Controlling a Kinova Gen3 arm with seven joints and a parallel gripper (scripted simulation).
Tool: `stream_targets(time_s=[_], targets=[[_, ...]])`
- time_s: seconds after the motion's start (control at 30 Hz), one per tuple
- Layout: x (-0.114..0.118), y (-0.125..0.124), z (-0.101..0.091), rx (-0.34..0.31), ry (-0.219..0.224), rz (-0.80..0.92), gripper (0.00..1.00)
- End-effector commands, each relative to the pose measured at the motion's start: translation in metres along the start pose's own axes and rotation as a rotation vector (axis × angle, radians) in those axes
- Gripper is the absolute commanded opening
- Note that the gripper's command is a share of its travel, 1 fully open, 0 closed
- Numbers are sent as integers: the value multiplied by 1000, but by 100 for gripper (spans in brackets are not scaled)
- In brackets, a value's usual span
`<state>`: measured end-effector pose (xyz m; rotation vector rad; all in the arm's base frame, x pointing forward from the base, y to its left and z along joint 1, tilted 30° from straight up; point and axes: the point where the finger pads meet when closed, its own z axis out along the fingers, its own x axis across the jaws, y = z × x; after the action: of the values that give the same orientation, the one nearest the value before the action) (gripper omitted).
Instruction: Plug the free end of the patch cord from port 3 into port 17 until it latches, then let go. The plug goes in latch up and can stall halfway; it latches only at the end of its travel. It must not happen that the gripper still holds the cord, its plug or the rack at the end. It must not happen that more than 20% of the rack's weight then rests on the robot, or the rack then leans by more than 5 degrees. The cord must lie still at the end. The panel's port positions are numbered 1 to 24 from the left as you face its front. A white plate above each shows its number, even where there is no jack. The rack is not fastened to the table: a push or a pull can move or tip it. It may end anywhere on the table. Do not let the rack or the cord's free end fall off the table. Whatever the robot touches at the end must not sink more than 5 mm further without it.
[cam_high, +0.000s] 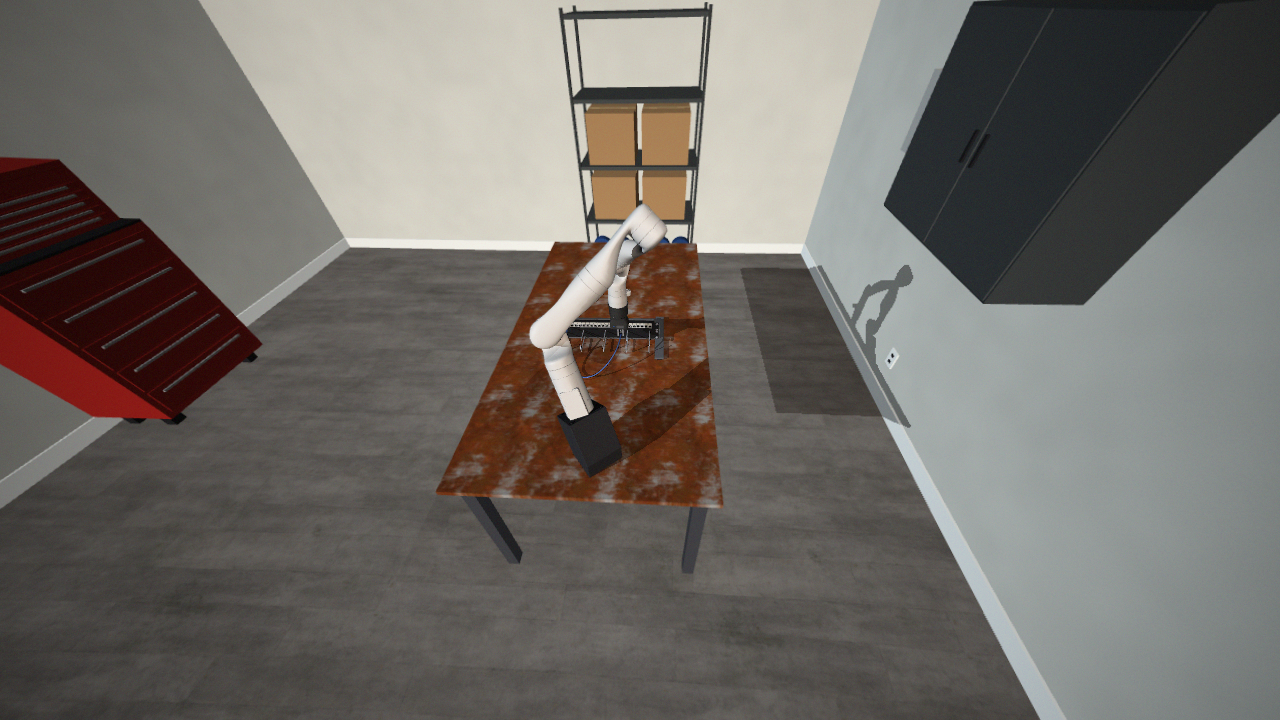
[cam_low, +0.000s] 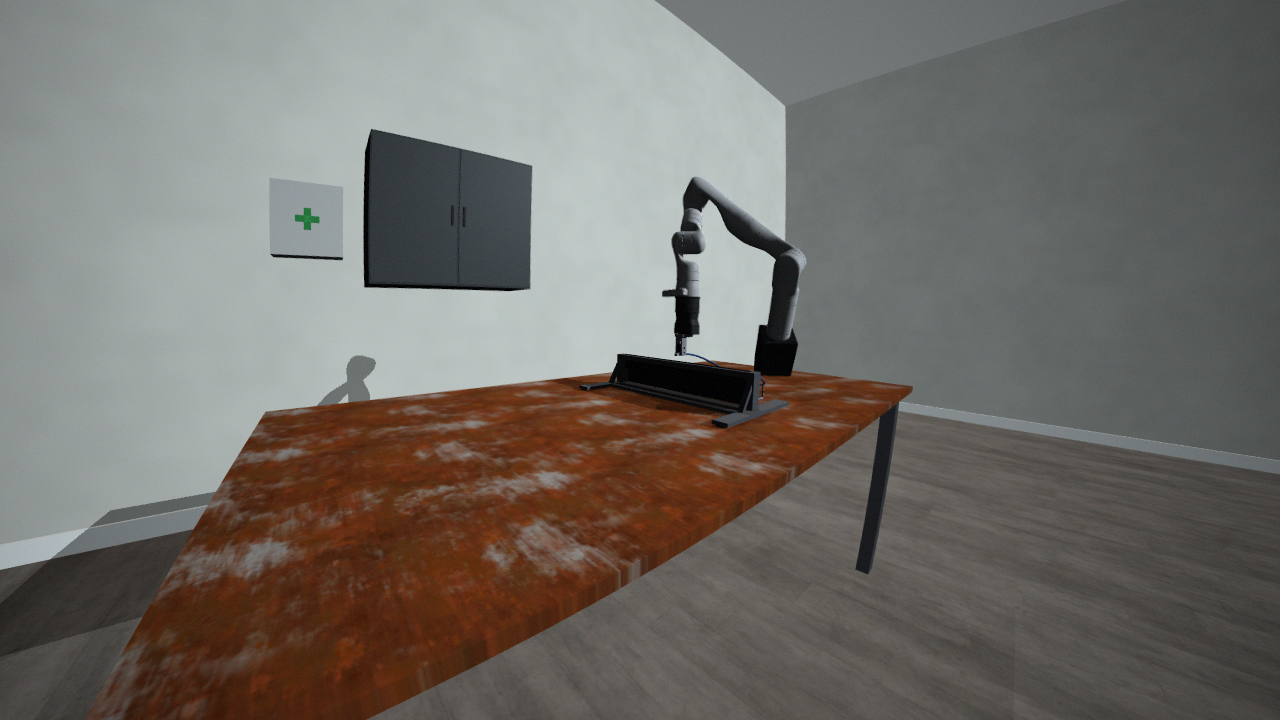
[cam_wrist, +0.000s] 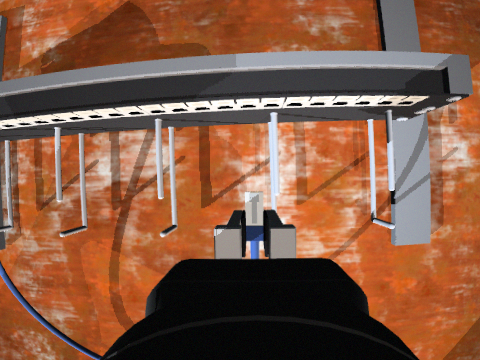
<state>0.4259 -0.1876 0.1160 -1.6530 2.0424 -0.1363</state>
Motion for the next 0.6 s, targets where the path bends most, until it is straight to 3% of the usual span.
stream_targets(time_s=[0.0, 0.57], targets=[[-1, -1, -1, 1, 1, -5, 0], [-2, -2, -1, 1, 1, -18, 0]])
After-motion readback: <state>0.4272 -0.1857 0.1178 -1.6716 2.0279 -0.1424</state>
